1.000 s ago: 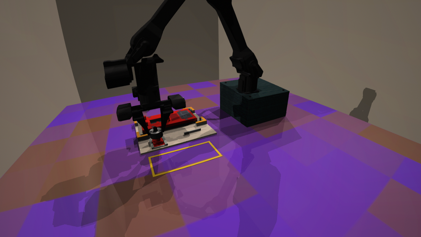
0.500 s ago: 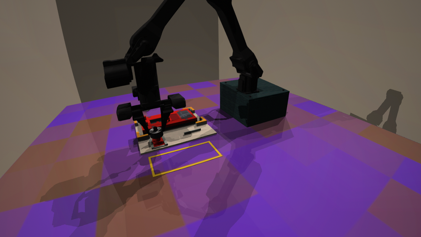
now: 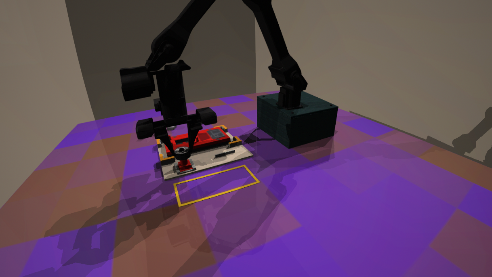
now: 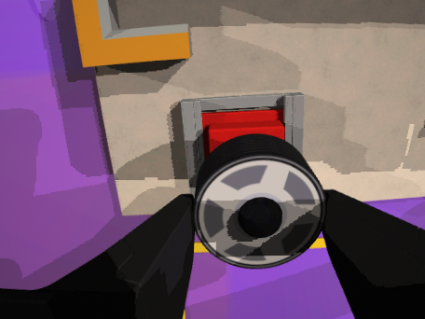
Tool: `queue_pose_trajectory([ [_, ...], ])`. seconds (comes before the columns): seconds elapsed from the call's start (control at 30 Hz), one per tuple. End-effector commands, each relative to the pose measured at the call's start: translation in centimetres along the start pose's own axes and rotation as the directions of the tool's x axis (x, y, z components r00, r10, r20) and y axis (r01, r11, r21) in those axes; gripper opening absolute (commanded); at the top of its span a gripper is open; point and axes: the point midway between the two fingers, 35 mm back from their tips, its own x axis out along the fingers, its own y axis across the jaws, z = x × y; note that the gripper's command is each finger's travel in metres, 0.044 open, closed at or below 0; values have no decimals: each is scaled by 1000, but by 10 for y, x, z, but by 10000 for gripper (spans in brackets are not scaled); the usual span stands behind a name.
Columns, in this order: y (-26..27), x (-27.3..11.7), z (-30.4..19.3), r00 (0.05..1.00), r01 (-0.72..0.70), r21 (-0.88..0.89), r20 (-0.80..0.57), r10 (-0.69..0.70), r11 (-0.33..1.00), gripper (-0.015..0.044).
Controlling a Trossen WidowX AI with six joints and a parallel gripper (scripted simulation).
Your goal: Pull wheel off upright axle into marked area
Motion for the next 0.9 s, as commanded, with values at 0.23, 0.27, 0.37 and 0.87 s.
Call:
queue_pose_trajectory([
  [0.23,1,-8,0,1000,-8,0,1,8,1000,0],
  [0.27,1,-8,0,1000,-8,0,1,8,1000,0],
  [0.37,1,-9,0,1000,-8,0,1,8,1000,0],
  [0.87,1,-14,0,1000,-7,1,2,7,1000,0],
])
